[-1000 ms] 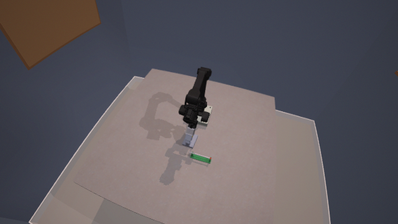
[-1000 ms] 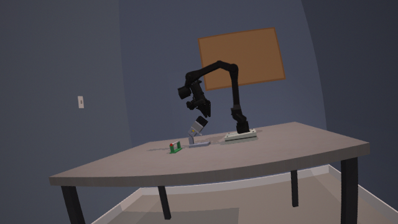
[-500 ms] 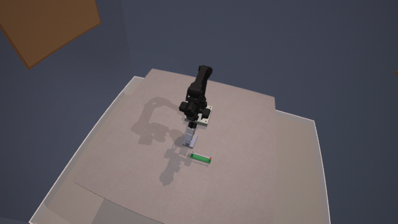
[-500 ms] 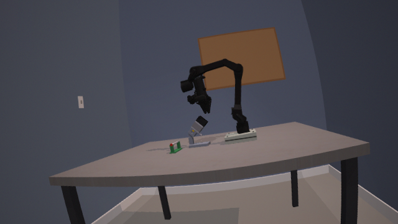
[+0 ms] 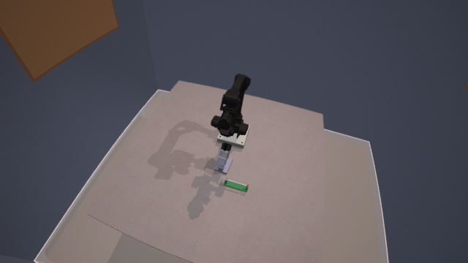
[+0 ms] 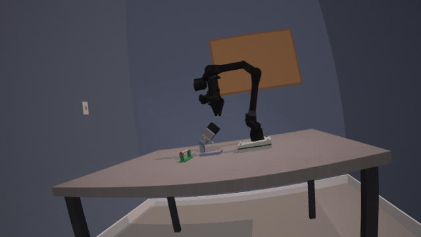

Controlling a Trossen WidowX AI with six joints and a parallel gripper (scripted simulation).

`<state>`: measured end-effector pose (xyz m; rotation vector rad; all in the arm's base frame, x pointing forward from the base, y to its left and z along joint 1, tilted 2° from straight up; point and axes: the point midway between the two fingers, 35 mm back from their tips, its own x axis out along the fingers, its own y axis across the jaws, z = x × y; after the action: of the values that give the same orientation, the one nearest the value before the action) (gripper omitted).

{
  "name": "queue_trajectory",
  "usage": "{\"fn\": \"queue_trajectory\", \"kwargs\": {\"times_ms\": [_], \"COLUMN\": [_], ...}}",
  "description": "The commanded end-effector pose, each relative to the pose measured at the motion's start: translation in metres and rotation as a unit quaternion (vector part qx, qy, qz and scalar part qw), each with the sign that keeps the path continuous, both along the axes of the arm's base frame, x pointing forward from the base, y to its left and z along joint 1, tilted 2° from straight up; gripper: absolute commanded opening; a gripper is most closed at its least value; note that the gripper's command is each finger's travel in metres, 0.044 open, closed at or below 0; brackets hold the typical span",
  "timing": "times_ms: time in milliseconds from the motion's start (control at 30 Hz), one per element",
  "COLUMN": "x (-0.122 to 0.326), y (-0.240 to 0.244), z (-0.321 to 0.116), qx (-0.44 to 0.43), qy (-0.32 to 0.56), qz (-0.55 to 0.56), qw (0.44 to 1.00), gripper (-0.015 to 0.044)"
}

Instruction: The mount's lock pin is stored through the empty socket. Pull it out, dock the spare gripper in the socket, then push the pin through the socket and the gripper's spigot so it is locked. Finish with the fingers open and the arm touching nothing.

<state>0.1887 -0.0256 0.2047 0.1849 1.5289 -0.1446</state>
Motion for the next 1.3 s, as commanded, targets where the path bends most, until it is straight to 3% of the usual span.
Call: {"fn": "queue_trajectory", "kwargs": {"times_ms": [0, 33, 367, 600, 800, 933, 1100, 1267], "x": [0.000, 0.000, 0.016, 0.023, 0.076, 0.116, 0.163, 0.189], "y": [0.000, 0.000, 0.083, 0.106, 0.102, 0.096, 0.087, 0.082], "z": [-0.001, -0.001, 0.004, 0.006, -0.001, -0.013, -0.033, -0.047], "qx": [0.000, 0.000, 0.003, 0.005, -0.046, -0.079, -0.106, -0.113], "qy": [0.003, 0.003, 0.000, -0.003, 0.002, 0.020, 0.057, 0.084], "qz": [0.000, 0.000, 0.000, 0.007, 0.235, 0.400, 0.588, 0.694], "qw": [1.000, 1.000, 1.000, 1.000, 0.971, 0.913, 0.800, 0.706], "gripper": [0.0440, 0.0440, 0.0180, 0.0180, 0.0180, 0.0180, 0.0180, 0.0180]}}
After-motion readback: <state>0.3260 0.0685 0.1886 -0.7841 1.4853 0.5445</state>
